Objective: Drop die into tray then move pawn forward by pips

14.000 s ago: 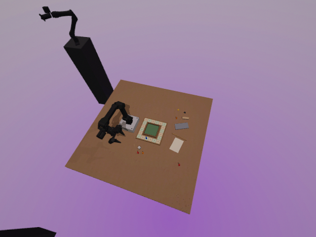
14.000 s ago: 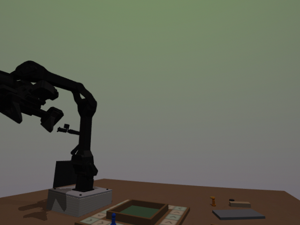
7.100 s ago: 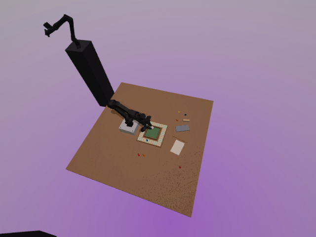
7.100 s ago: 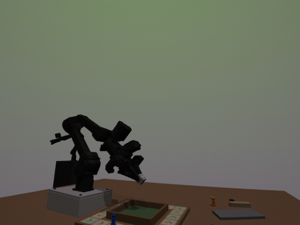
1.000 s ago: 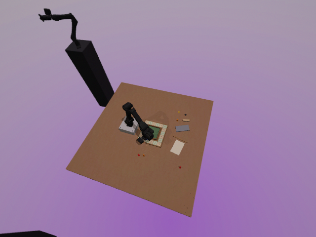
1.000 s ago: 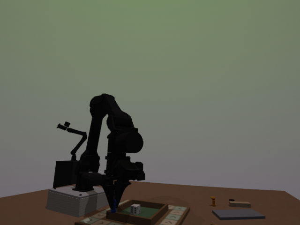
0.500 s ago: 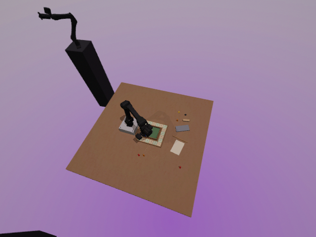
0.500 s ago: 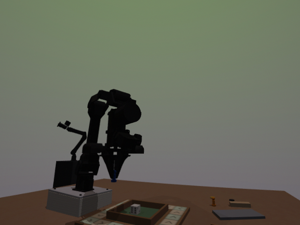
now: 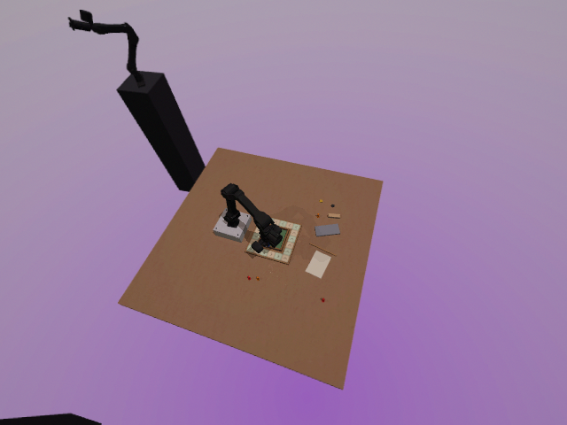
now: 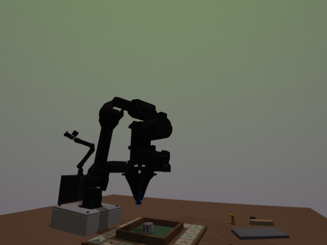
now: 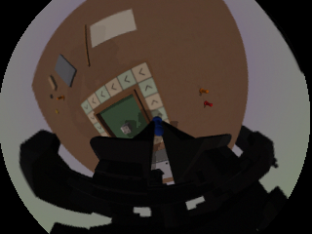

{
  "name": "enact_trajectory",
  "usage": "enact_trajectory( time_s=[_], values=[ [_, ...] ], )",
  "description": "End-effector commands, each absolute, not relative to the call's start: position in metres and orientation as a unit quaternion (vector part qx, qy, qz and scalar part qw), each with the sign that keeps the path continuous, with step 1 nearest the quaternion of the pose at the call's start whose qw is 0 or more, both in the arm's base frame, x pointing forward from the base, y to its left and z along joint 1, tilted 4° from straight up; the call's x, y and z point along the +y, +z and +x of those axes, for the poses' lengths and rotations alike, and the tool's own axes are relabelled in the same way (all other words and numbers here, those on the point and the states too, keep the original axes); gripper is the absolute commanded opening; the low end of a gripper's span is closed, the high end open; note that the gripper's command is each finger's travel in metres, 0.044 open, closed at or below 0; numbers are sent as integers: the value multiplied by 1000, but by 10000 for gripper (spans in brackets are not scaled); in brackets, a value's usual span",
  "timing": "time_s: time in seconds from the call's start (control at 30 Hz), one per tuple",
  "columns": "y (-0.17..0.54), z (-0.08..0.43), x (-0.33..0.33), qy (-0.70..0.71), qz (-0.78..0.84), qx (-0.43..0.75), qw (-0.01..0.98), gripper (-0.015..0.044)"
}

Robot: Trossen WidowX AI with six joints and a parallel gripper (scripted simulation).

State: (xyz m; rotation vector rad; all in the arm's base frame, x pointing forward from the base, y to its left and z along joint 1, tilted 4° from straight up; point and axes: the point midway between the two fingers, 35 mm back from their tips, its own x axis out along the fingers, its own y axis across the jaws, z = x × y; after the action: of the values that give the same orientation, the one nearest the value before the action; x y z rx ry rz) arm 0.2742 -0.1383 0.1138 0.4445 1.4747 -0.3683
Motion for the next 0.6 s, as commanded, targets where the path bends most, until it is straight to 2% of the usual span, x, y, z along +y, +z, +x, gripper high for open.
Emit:
enact_trajectory(
  time_s=[0.0,0.57],
  values=[
    [108,301,-134,-166,200,657,708,0],
    [69,377,-103,-164,201,655,710,0]
  ],
)
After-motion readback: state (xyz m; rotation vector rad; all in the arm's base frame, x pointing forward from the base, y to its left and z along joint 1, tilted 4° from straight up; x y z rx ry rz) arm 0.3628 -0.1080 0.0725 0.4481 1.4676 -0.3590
